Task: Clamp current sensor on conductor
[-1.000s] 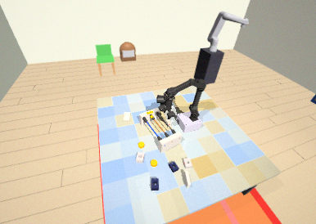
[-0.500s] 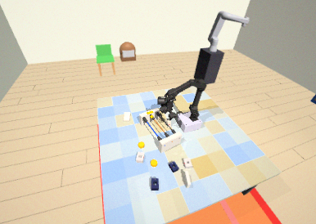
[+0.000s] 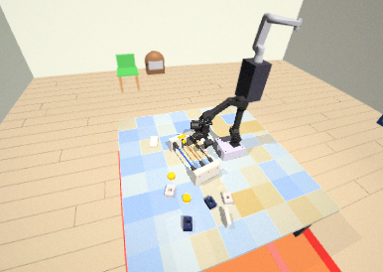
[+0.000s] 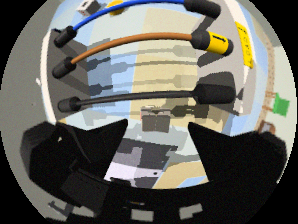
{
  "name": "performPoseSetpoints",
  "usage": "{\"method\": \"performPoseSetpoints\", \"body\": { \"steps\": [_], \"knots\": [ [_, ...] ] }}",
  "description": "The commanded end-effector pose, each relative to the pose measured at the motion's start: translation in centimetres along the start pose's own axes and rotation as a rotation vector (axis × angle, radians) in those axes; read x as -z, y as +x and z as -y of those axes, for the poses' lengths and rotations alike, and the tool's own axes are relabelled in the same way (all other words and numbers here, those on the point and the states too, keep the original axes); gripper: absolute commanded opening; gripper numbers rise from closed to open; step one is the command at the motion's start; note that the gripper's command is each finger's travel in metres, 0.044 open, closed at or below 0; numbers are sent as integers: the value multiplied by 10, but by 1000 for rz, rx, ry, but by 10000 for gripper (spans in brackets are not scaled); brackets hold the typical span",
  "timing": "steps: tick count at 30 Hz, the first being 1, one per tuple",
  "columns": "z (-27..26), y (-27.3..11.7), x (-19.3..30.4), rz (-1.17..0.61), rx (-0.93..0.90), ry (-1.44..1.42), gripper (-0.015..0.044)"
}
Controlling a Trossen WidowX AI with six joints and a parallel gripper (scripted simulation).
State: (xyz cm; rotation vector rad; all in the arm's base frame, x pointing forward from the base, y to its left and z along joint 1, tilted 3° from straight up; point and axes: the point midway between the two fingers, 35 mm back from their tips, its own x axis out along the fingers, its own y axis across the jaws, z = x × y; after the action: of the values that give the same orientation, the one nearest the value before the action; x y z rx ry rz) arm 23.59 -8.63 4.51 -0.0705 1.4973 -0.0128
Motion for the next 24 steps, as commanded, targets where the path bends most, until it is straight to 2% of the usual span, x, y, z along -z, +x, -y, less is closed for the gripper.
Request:
{"method": "performPoseSetpoints", "body": {
  "steps": [1,18,24],
  "knots": [
    [-1,11,4,-17,-4,-4,440],
    [-2,28,6,-17,-4,-4,440],
    [-1,24,3,-4,-2,0,282]
  ]
}}
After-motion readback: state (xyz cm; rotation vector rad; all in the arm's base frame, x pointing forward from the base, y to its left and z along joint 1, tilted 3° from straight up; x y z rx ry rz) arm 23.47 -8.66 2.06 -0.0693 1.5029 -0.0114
